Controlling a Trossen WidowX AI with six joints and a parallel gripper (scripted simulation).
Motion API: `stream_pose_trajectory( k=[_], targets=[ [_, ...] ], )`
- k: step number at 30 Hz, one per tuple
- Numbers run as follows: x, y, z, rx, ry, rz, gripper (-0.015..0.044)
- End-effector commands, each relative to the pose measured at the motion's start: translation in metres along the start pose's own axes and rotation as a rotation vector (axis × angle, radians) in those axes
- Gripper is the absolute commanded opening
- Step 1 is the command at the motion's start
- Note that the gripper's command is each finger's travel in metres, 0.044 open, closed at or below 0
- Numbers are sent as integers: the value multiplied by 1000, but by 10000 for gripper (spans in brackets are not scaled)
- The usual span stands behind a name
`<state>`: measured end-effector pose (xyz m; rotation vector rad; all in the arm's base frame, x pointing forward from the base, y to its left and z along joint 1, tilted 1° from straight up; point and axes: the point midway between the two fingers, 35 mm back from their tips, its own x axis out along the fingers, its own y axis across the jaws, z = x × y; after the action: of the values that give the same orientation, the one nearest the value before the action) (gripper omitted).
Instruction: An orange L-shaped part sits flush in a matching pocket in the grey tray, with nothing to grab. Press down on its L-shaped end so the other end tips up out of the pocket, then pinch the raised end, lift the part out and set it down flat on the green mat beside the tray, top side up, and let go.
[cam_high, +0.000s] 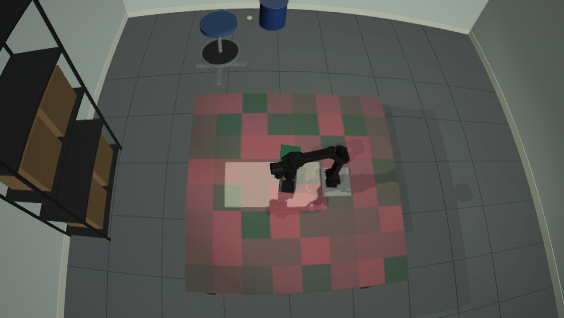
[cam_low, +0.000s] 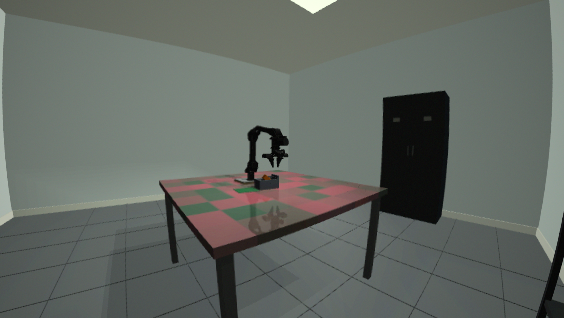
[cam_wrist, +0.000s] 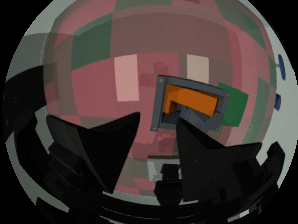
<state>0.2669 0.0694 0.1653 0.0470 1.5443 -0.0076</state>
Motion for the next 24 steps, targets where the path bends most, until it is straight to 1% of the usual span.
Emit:
stream_pose_trajectory(
  k=[1,10,13,14,24],
  targets=[
    [0,0,0,1,-3,1,180],
    [0,0,0,1,-3,1,180],
    [0,-4,1,-80,-2,0,259],
    [0,-6,2,-132,-1,-1,280],
    [-2,-45,8,-946,10,-5,280]
  ],
)
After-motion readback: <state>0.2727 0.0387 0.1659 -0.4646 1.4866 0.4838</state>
